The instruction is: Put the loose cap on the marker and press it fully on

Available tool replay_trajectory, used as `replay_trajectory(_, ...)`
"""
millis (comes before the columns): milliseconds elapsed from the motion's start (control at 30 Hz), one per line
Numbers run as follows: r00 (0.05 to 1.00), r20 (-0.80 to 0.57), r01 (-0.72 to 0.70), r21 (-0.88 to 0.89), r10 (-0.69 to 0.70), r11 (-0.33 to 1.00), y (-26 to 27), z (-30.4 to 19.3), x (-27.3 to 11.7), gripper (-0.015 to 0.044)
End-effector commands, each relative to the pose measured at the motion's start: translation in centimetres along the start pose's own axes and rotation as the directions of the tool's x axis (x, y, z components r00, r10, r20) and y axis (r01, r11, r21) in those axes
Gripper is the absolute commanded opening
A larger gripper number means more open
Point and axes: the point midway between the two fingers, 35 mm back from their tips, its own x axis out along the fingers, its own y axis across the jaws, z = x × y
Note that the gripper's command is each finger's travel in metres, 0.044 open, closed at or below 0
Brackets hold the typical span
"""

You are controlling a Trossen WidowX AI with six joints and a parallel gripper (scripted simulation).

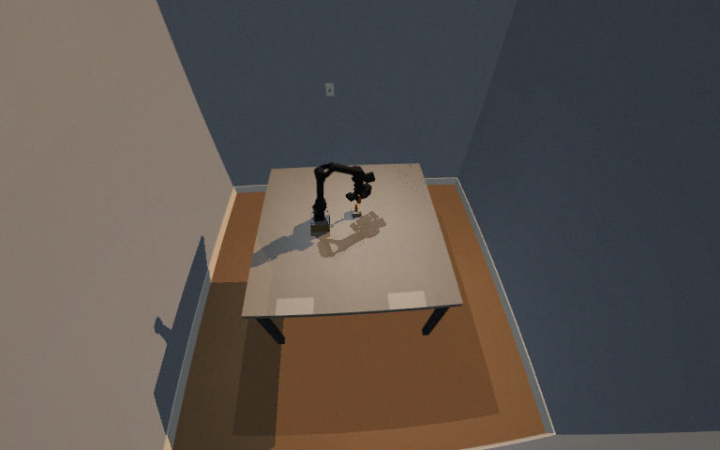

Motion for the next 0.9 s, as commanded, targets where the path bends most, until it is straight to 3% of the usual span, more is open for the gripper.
replay_trajectory(0,1.0,-0.003,0.009,0.005,-0.009,1.0,-1.1,-0.6,-0.2,0.0)
replay_trajectory(867,1.0,-0.003,0.01,0.005,-0.01,1.0,-1.6,-0.9,2.2,0.0)
